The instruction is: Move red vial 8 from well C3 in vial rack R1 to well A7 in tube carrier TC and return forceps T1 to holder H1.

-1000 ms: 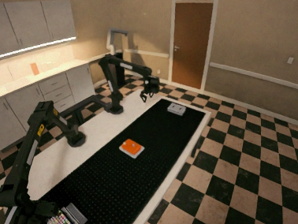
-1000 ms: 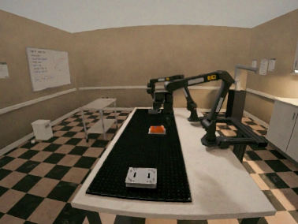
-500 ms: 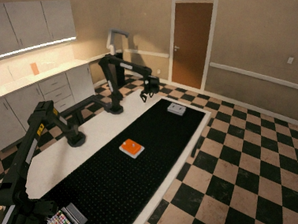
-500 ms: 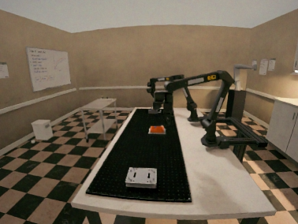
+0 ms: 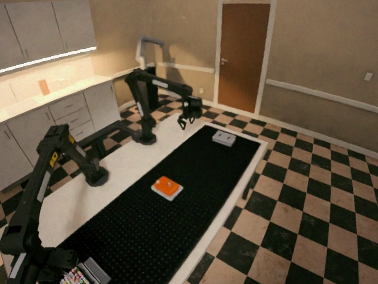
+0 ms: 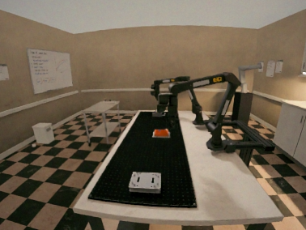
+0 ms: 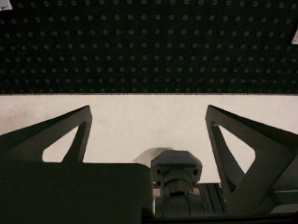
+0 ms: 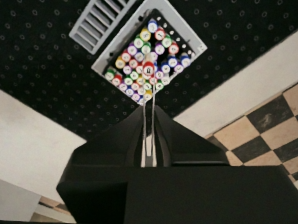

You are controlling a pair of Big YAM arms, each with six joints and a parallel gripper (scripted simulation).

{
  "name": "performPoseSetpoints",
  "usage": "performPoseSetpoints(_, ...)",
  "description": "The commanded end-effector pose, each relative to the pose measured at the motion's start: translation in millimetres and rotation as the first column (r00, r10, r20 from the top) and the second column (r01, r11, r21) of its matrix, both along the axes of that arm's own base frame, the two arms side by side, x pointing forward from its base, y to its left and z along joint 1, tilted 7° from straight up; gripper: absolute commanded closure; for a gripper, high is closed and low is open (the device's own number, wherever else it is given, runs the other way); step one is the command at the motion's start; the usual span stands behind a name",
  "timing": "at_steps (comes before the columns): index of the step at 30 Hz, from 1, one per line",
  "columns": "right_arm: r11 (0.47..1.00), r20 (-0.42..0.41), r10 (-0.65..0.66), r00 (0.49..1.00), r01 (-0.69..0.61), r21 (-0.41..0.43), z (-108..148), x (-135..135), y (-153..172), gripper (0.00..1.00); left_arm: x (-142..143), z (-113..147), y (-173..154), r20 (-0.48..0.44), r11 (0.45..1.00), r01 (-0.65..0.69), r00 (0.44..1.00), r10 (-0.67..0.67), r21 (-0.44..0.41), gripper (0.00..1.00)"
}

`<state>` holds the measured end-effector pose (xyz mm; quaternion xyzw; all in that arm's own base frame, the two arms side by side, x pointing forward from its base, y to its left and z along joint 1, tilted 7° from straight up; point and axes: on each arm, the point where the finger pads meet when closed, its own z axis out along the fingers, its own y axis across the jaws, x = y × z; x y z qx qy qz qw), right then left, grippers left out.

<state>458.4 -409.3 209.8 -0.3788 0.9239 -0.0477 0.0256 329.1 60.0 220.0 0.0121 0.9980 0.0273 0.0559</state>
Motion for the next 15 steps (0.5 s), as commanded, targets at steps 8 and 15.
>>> performPoseSetpoints(8,1.000,0.002,-0.011,1.000,0.011,-0.003,-7.1,4.0,11.9,0.91,17.7,19.5,3.4,0.032,1.000,0.011,0.999,-0.011,0.006,0.00)
performPoseSetpoints(15,1.000,0.031,-0.006,0.999,0.007,-0.028,13.9,2.8,27.3,0.91,17.7,19.5,3.4,0.032,1.000,0.011,0.999,-0.011,0.006,0.00)
